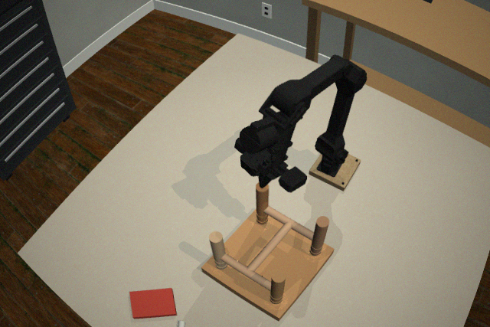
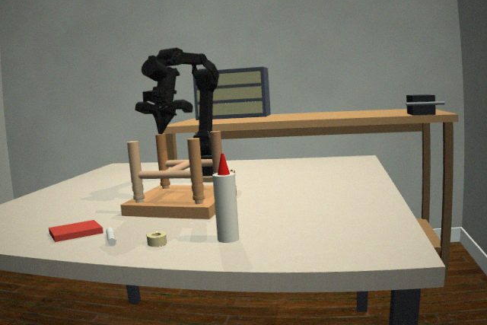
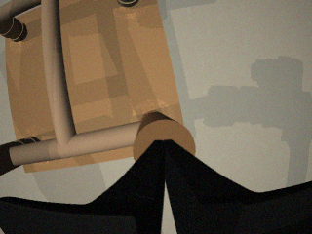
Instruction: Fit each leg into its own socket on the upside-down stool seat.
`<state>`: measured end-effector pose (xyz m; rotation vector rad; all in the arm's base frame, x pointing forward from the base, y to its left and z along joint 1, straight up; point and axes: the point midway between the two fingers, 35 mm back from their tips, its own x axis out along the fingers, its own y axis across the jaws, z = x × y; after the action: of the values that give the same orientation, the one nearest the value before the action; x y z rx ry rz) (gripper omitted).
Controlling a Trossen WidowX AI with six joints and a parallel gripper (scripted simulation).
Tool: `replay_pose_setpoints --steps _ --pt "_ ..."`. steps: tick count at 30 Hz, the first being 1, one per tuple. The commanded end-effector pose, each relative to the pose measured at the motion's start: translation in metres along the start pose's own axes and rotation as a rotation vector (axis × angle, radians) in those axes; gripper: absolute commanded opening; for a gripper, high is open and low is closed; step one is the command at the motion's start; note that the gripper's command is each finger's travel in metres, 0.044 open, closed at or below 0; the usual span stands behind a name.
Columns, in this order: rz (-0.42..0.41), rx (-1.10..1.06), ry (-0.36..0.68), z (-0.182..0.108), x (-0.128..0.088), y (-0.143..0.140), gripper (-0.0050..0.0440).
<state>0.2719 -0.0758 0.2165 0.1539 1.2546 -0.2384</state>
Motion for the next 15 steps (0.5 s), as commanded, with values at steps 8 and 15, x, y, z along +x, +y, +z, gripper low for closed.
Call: replay_pose_setpoints --steps 8,15 --pt "0.012 -0.001 0.033 -0.001 0.003 0.003 0.0" --pt "0.008 -0.001 0.022 0.003 -0.008 0.002 0.0"
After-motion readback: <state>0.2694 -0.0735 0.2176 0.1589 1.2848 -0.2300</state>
